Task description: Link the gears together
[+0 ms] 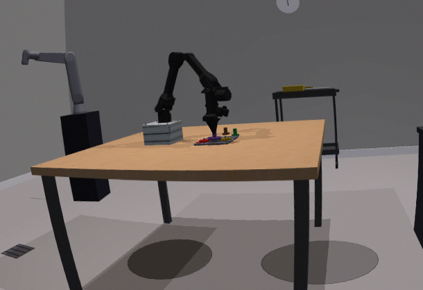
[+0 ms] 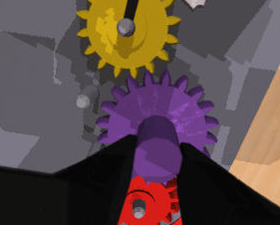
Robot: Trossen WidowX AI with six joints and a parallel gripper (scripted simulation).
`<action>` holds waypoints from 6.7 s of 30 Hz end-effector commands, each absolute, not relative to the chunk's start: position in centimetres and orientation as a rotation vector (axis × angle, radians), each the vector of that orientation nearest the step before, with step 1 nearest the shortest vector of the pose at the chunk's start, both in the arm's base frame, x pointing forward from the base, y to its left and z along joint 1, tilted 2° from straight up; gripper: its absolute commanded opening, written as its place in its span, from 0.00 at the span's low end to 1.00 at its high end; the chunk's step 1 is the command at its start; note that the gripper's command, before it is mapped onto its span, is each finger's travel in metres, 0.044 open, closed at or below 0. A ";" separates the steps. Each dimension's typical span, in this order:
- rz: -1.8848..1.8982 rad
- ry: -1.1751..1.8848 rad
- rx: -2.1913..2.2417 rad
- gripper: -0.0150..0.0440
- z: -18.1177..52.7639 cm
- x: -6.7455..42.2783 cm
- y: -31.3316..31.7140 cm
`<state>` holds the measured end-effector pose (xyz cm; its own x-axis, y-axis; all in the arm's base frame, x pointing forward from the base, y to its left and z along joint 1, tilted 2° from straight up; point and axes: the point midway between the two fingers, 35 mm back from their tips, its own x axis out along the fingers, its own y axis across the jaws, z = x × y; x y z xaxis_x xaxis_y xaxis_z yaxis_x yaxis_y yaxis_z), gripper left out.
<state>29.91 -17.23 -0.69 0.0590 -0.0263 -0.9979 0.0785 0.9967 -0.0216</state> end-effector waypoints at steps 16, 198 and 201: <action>-0.295 1.489 0.269 0.25 -0.8 29.9 -17.4; -0.144 1.506 0.164 1.00 10.3 29.1 12.9; -0.146 1.506 0.168 1.00 10.7 26.7 16.7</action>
